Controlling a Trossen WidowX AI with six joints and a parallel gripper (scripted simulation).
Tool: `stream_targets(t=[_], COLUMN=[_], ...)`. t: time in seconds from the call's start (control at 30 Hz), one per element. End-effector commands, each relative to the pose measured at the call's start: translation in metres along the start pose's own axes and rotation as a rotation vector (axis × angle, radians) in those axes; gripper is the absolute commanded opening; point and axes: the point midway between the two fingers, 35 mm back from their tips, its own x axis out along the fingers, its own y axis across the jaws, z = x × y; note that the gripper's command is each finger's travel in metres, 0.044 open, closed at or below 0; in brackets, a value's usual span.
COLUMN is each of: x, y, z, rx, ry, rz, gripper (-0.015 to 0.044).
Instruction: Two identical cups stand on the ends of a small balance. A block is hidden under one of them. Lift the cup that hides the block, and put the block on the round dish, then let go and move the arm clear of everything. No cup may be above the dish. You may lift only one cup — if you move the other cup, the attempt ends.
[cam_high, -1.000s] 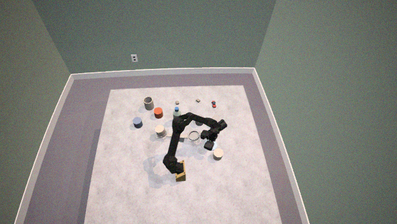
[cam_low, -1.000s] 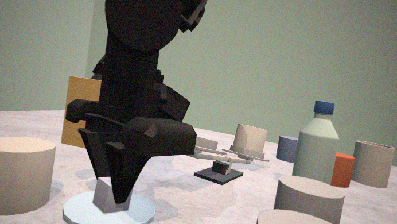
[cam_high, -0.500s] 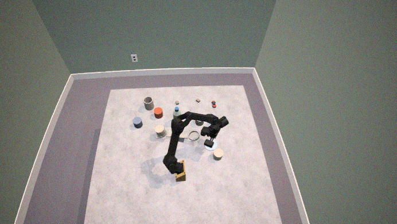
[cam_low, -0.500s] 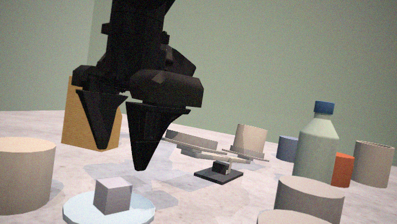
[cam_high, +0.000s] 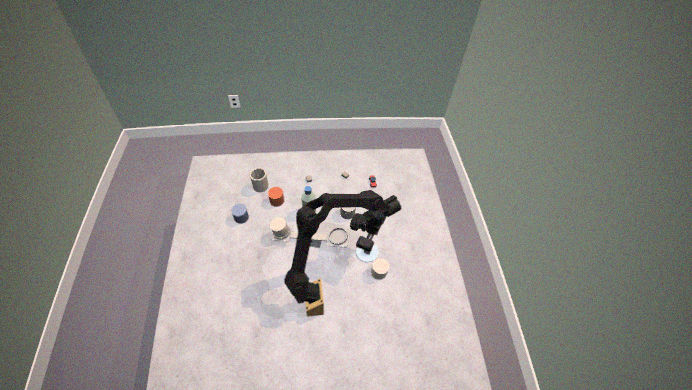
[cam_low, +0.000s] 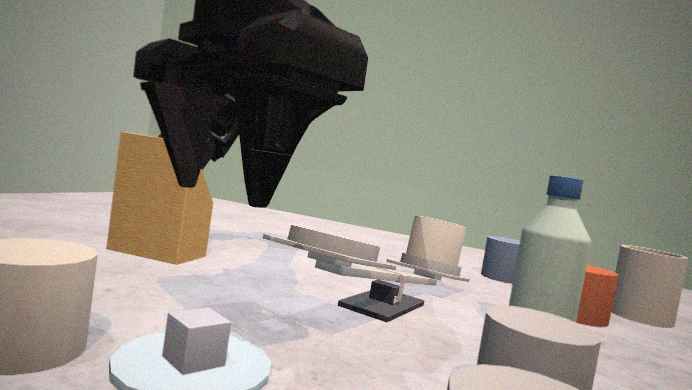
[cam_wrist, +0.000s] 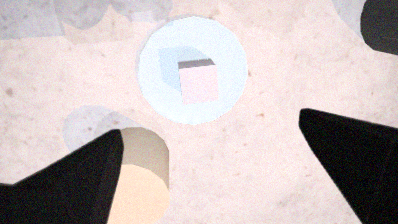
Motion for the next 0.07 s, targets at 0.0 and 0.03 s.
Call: stream_targets(t=[0.0,0.03], x=[-0.0023,-0.0023], y=[0.0005,0.0005], z=[-0.0008,-0.0008], rx=[-0.004,-0.004], ry=[0.003,0.003], rz=[0.004,0.004], gripper=[0.044,0.044])
